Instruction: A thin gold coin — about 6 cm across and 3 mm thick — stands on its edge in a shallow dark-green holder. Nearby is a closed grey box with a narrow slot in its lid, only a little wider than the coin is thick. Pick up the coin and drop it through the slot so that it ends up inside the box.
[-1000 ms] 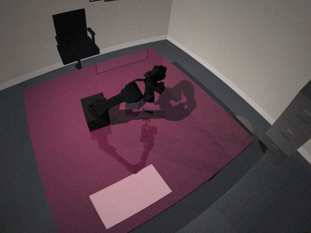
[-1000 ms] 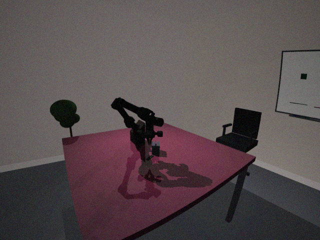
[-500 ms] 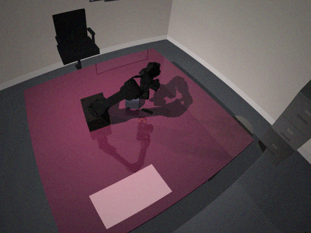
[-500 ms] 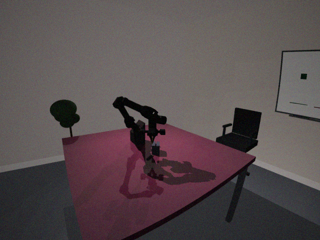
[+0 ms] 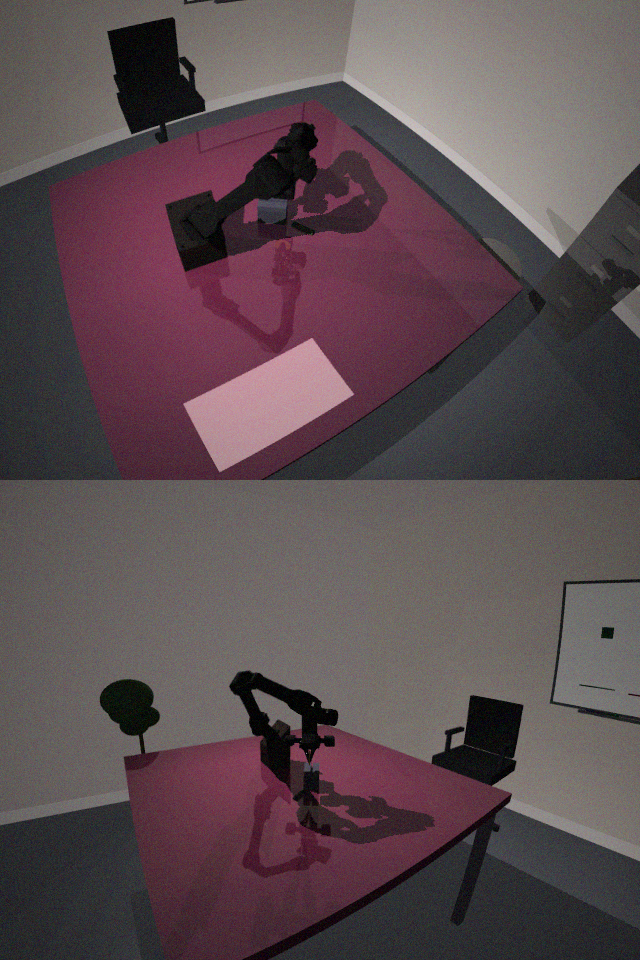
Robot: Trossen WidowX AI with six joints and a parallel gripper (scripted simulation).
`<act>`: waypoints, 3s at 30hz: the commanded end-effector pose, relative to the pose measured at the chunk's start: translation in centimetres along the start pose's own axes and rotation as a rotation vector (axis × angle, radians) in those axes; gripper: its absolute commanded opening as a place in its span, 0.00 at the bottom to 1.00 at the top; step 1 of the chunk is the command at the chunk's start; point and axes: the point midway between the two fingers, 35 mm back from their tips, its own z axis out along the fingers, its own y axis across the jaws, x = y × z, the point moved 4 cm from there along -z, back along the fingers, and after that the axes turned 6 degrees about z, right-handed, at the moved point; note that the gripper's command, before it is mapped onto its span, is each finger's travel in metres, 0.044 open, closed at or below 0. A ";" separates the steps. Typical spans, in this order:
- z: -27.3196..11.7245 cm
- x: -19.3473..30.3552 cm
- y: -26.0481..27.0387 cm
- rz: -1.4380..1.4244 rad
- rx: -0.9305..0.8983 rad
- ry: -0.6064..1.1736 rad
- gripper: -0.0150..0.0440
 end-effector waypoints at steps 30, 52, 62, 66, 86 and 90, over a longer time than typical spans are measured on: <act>0.4 3.7 0.5 -0.005 0.005 -0.001 0.25; 0.5 4.0 0.3 -0.001 0.005 -0.001 0.25; 0.6 4.0 0.4 -0.007 0.004 -0.004 0.25; 0.8 4.0 0.5 -0.007 0.004 -0.004 0.25; 1.7 4.1 0.3 -0.012 0.005 -0.004 0.25; 1.9 4.1 0.4 -0.013 0.005 -0.004 0.25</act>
